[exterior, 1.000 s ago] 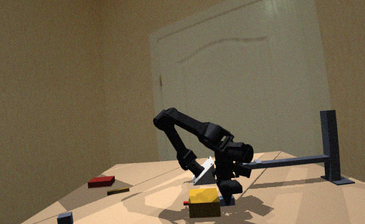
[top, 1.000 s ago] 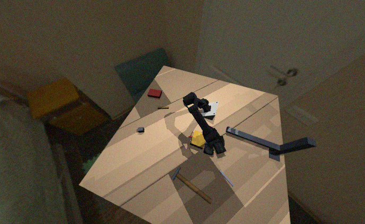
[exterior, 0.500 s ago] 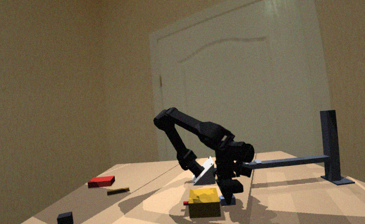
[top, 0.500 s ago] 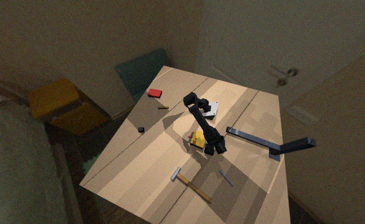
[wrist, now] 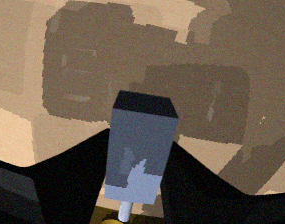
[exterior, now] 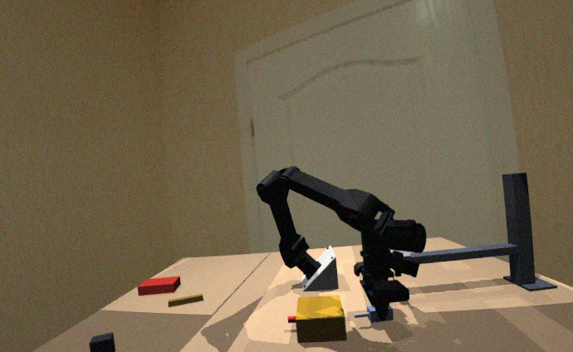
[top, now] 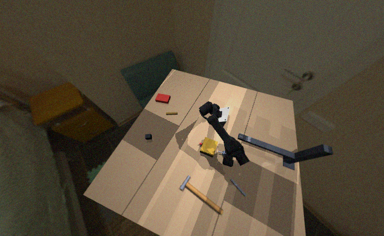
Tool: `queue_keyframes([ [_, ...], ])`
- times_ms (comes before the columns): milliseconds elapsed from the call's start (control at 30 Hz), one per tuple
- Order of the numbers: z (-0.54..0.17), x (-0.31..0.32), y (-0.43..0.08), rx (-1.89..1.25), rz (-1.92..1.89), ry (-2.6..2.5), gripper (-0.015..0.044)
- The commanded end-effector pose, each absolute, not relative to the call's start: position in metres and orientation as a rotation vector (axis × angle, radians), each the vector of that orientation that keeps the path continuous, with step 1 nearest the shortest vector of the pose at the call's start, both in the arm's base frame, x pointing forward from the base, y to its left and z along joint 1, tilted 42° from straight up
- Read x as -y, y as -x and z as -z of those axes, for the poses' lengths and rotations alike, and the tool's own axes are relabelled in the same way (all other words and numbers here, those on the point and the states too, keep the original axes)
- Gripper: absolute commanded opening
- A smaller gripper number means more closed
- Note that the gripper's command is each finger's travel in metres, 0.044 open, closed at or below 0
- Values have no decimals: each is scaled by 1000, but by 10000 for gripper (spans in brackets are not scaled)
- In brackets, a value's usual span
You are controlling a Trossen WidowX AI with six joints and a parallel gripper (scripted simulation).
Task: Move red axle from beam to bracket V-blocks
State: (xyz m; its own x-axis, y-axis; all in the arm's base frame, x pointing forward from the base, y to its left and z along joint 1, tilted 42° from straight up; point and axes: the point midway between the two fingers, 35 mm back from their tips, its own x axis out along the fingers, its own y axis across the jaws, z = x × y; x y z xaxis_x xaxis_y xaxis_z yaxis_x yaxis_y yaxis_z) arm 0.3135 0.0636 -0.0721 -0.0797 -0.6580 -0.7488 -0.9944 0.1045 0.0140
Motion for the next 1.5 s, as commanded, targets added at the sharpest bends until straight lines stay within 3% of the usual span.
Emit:
queue_keyframes([
  [0,72,-67,-316,-1800,-736,1605,0],
  [1467,21,-112,-318,-1799,-740,1603,0],
])
